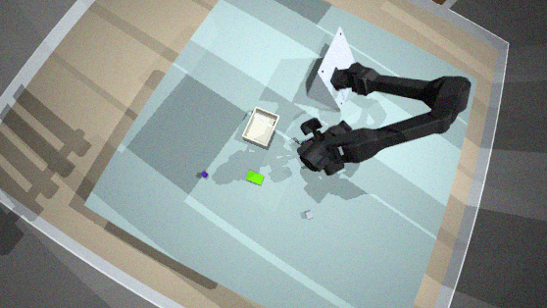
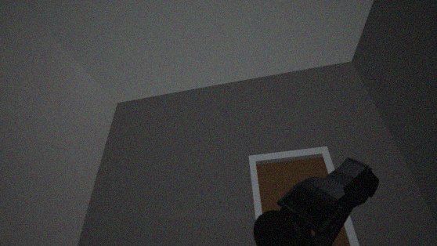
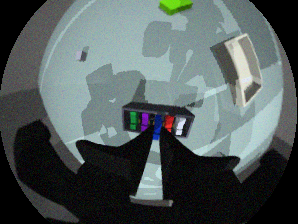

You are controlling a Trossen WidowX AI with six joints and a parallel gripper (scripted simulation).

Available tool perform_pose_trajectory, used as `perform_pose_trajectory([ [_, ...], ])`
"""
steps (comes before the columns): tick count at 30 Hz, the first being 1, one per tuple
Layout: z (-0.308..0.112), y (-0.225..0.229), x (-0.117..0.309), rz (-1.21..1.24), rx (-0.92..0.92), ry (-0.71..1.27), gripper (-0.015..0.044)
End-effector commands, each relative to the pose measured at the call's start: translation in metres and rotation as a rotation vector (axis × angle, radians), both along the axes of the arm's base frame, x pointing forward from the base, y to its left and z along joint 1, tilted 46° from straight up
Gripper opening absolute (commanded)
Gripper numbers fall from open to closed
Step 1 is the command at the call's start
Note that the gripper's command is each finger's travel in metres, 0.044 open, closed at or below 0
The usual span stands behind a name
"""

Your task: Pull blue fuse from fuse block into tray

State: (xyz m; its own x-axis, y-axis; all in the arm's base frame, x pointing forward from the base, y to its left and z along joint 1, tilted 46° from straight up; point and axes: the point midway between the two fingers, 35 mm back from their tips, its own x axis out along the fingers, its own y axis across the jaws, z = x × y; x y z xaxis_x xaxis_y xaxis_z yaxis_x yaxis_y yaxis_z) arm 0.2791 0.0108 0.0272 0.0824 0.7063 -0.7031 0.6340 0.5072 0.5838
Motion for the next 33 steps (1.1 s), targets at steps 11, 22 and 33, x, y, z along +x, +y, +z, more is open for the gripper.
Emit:
perform_pose_trajectory([
  [11, 0.005, -0.005, 0.000, 0.005, -0.006, -0.006, 0.0000],
  [22, 0.009, -0.009, 0.000, 0.004, -0.005, -0.005, 0.0000],
  [33, 0.013, -0.013, -0.001, 0.004, -0.004, -0.004, 0.0000],
])
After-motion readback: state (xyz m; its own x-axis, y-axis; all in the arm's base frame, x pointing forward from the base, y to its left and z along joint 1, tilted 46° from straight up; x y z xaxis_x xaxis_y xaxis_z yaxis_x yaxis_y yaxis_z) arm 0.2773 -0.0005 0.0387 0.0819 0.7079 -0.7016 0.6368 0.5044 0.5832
